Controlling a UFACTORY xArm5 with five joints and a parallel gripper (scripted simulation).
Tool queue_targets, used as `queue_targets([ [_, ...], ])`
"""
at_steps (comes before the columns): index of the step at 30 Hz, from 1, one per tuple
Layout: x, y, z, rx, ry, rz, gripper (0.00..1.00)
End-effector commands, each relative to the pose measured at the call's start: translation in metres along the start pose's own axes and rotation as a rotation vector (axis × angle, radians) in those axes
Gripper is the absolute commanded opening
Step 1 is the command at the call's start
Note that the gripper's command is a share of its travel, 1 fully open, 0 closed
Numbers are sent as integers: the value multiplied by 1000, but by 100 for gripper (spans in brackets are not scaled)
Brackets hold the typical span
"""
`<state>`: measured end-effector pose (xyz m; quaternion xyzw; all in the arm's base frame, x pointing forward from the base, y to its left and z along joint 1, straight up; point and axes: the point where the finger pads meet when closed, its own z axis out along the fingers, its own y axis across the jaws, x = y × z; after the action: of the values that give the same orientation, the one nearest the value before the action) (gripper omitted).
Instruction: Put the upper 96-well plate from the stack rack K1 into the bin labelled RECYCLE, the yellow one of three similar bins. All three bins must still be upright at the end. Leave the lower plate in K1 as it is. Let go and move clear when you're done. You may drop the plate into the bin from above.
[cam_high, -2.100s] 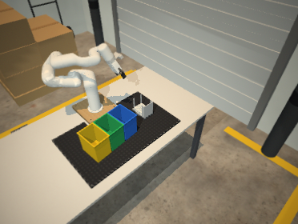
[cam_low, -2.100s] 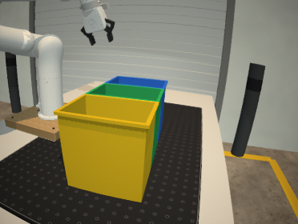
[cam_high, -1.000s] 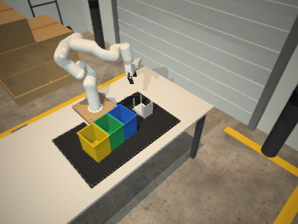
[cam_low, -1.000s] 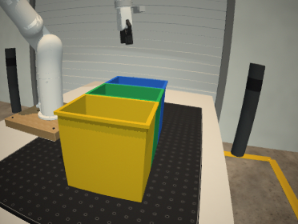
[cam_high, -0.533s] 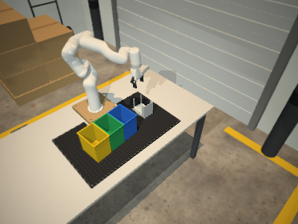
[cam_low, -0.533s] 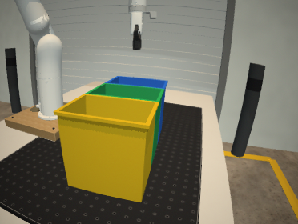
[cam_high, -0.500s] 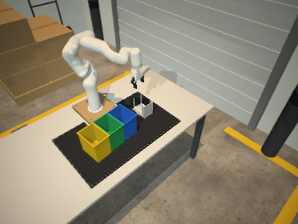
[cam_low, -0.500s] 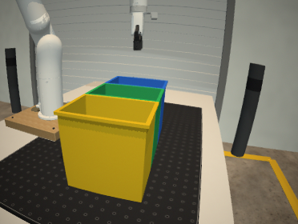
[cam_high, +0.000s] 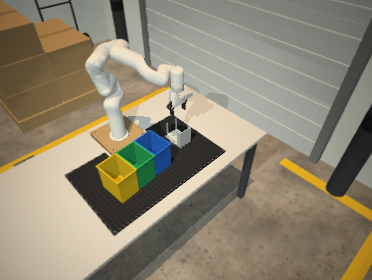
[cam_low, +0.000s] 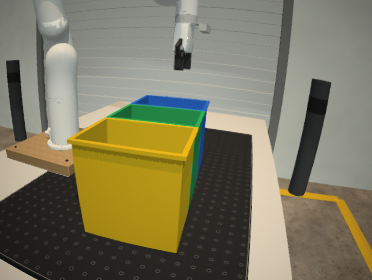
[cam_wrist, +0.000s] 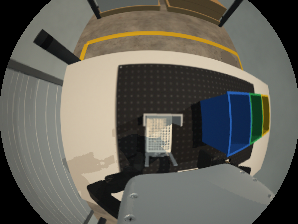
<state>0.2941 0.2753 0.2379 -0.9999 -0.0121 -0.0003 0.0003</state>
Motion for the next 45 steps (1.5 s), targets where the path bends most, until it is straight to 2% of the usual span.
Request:
queue_targets([
  [1, 1, -1, -1, 2, 3, 2, 100],
  [9, 1, -1, -1, 2, 3, 2, 100],
  [45, 1, -1, 52, 2, 3, 2, 100],
])
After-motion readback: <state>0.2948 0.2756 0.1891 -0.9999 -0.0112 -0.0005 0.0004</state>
